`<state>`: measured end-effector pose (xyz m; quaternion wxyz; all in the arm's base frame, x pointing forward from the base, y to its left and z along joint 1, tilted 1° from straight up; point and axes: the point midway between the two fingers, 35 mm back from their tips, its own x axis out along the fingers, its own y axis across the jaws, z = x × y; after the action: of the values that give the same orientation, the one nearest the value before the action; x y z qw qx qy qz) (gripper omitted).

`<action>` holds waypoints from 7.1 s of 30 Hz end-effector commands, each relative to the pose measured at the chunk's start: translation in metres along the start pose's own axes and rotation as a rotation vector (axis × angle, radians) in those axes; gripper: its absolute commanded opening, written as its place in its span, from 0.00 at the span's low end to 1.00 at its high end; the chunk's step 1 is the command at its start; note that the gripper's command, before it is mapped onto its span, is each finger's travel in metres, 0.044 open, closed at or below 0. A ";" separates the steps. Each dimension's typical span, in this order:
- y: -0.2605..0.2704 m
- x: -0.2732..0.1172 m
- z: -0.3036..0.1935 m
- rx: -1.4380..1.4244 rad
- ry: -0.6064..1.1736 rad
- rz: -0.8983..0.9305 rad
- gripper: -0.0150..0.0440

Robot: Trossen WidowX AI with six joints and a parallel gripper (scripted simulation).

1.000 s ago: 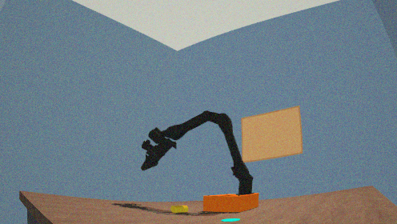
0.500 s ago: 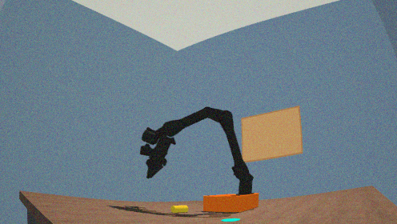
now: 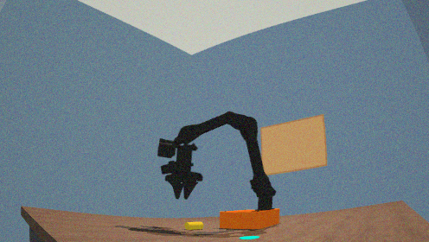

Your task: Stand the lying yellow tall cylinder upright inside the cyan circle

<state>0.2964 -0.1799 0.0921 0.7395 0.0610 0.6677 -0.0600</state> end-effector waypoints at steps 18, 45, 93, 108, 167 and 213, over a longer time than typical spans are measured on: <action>0.025 0.109 -0.025 -0.081 0.092 -0.007 0.78; 0.024 0.076 -0.018 -0.082 0.092 -0.007 0.43; 0.075 -0.001 0.002 -0.261 0.084 -0.022 0.43; 0.112 -0.003 0.011 -0.423 0.081 -0.013 0.43; 0.269 -0.014 0.001 -1.126 0.071 0.050 0.43; 0.338 -0.010 -0.018 -1.370 0.001 0.129 0.43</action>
<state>0.3345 0.1568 0.1073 0.6067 -0.3906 0.5502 0.4203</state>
